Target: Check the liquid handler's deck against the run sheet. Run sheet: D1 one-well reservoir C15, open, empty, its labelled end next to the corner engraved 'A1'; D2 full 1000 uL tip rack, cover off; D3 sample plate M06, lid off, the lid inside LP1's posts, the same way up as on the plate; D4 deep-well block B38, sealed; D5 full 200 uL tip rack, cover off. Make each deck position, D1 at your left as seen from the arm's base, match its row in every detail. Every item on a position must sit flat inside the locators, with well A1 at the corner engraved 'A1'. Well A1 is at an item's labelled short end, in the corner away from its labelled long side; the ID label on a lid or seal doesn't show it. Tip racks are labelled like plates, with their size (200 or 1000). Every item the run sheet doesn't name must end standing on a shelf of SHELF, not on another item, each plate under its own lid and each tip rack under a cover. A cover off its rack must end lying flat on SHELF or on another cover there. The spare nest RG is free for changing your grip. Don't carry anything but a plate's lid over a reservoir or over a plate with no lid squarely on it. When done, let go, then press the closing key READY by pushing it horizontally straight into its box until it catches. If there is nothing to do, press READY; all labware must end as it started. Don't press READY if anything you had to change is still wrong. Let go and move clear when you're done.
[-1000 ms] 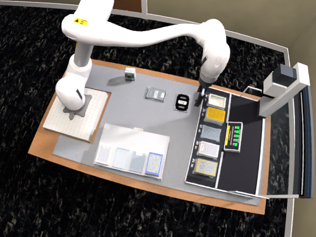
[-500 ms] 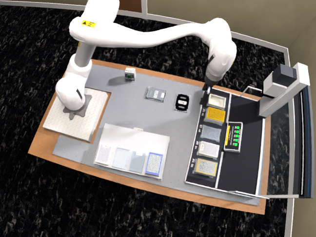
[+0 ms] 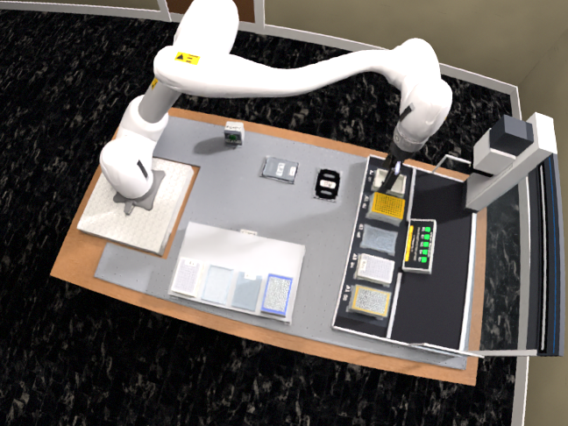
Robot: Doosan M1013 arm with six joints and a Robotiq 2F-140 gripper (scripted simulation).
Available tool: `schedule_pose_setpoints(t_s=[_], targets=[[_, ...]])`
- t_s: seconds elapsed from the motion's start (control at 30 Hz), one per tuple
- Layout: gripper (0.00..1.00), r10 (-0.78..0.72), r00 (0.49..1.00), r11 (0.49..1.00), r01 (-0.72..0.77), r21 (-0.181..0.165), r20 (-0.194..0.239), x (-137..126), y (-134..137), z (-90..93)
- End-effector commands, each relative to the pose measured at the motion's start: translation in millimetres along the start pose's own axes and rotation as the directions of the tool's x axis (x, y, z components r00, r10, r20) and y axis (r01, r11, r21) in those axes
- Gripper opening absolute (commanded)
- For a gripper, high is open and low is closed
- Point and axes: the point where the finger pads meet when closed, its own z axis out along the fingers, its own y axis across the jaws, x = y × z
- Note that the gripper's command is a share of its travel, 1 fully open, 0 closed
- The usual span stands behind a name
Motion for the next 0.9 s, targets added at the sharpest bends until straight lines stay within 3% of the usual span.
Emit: schedule_pose_setpoints(t_s=[0.0, 0.37, 0.87], targets=[[0.66, 0.000, 1.000, 1.000, 0.000, 0.001, -0.001, 16.4, -0.6, -1.5], [0.66, 0.000, 1.000, 1.000, 0.000, 0.001, -0.001, 71.4, -2.1, -1.5], [0.66, 0.000, 1.000, 1.000, 0.000, 0.001, -0.001, 74.8, -2.2, 0.1]])
